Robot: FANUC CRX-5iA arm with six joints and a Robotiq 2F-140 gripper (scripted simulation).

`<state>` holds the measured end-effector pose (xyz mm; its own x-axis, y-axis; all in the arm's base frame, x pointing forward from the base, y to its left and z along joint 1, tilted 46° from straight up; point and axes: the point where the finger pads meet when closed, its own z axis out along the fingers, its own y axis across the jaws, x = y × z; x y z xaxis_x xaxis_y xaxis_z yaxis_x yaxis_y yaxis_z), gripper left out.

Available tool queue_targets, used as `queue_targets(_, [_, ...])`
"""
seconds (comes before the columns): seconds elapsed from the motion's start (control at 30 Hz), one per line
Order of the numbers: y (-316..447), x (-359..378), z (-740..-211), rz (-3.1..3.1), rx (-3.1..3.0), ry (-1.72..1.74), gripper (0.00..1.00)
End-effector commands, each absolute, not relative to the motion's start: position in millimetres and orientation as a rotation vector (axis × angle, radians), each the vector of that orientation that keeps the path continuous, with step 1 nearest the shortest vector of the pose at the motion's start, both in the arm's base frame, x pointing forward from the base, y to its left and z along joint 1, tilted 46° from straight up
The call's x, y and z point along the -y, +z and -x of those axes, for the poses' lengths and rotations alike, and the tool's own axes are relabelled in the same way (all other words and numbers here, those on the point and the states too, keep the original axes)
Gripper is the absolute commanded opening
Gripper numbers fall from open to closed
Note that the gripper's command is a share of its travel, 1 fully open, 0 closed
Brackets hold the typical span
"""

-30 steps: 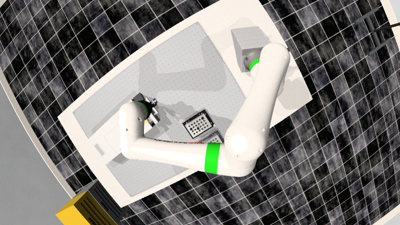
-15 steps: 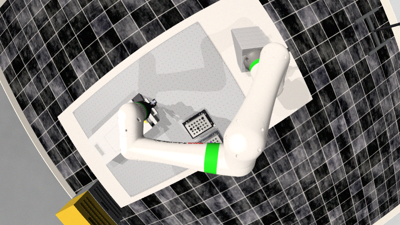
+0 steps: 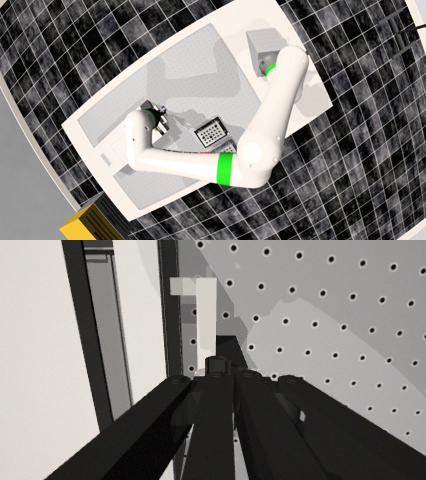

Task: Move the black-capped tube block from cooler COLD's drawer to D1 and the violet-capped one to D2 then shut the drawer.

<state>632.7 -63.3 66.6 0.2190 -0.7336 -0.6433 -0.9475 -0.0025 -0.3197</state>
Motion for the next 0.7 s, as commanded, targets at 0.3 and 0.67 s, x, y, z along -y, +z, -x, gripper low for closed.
queue_targets(0.3, [68.3,64.4,-635.9,1.784,-1.565,0.379,0.10])
queue_targets(0.67, [69.5,64.4,-639.4,1.784,-1.565,0.379,0.10])
